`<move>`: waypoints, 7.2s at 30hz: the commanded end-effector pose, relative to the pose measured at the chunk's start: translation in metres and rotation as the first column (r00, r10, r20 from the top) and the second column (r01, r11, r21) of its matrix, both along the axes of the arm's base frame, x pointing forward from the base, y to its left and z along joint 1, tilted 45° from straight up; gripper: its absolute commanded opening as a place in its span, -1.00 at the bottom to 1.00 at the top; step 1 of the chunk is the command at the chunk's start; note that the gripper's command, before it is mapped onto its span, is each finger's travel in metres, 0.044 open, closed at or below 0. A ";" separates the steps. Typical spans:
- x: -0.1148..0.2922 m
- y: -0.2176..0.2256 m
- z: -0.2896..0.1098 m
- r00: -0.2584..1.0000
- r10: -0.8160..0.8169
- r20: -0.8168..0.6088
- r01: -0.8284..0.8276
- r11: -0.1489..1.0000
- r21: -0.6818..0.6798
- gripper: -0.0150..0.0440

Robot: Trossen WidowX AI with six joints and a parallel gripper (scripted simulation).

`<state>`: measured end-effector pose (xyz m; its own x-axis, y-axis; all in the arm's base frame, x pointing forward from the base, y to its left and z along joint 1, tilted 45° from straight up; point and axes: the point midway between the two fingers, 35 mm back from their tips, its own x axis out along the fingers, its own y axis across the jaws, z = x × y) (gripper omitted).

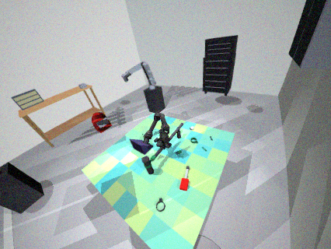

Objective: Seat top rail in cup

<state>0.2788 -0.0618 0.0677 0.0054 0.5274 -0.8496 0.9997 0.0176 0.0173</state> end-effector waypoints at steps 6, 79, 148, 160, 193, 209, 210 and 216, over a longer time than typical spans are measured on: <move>-0.001 -0.008 -0.002 1.000 -0.007 0.004 0.007 1.000 -0.018 -0.49; 0.001 -0.010 0.000 1.000 0.000 0.001 0.000 1.000 -0.010 -0.49; 0.005 -0.018 -0.003 1.000 0.013 -0.014 -0.012 1.000 0.014 -0.49; 0.004 -0.022 -0.006 1.000 0.013 -0.014 -0.012 1.000 0.014 -0.49; 0.003 -0.033 -0.017 1.000 0.013 -0.014 -0.012 1.000 0.013 -0.49; 0.001 -0.027 -0.020 0.999 0.024 -0.024 -0.023 0.999 0.029 -0.40; 0.001 -0.027 -0.020 0.999 0.024 -0.024 -0.023 0.999 0.029 -0.31; 0.001 -0.027 -0.020 0.999 0.024 -0.024 -0.023 0.999 0.029 0.22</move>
